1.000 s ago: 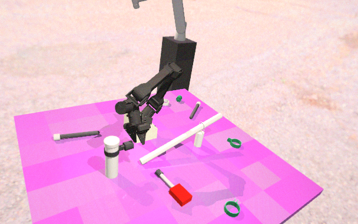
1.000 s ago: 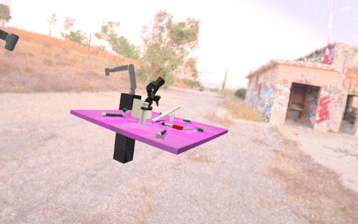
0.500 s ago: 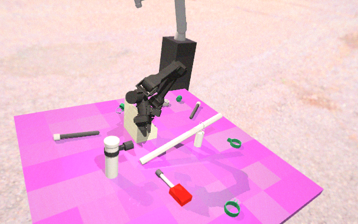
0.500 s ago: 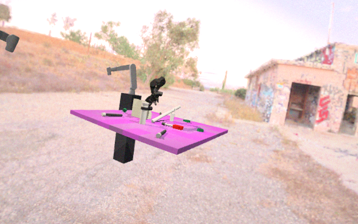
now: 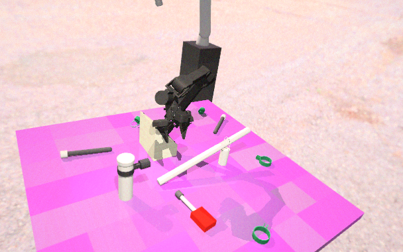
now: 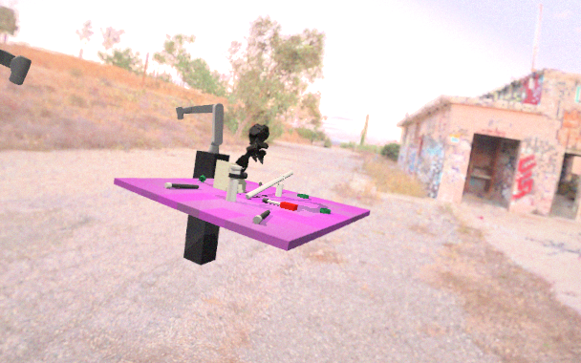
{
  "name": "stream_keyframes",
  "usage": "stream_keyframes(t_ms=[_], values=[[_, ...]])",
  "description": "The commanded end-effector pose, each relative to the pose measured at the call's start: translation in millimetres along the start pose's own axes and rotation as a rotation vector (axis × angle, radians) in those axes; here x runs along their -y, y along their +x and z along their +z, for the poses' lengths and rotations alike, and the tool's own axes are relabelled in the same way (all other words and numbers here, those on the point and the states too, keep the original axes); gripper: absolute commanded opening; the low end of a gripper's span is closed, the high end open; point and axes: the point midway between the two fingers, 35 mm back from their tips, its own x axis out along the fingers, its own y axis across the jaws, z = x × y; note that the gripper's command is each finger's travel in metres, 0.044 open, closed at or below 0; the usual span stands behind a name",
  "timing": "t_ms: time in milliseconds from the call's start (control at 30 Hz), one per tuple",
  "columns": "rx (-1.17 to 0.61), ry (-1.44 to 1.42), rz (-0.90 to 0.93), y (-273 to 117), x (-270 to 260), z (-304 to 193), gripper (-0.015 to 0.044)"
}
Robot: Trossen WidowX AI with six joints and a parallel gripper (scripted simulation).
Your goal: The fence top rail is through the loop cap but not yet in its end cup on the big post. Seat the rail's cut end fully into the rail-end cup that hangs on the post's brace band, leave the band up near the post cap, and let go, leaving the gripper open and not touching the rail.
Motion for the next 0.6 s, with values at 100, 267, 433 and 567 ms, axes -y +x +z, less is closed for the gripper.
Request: stream_keyframes(t_ms=[100, 267, 433, 567], values=[[-0.002, 0.369, -0.035, -21.5, -30.7, 6.8, 0.044], [-0.002, 0.369, -0.035, -21.5, -30.7, 6.8, 0.044], [-0.017, 0.318, -0.03, -18.2, -31.9, 6.3, 0.044], [-0.097, 0.03, 0.013, -0.5, -39.0, 2.7, 0.044]])
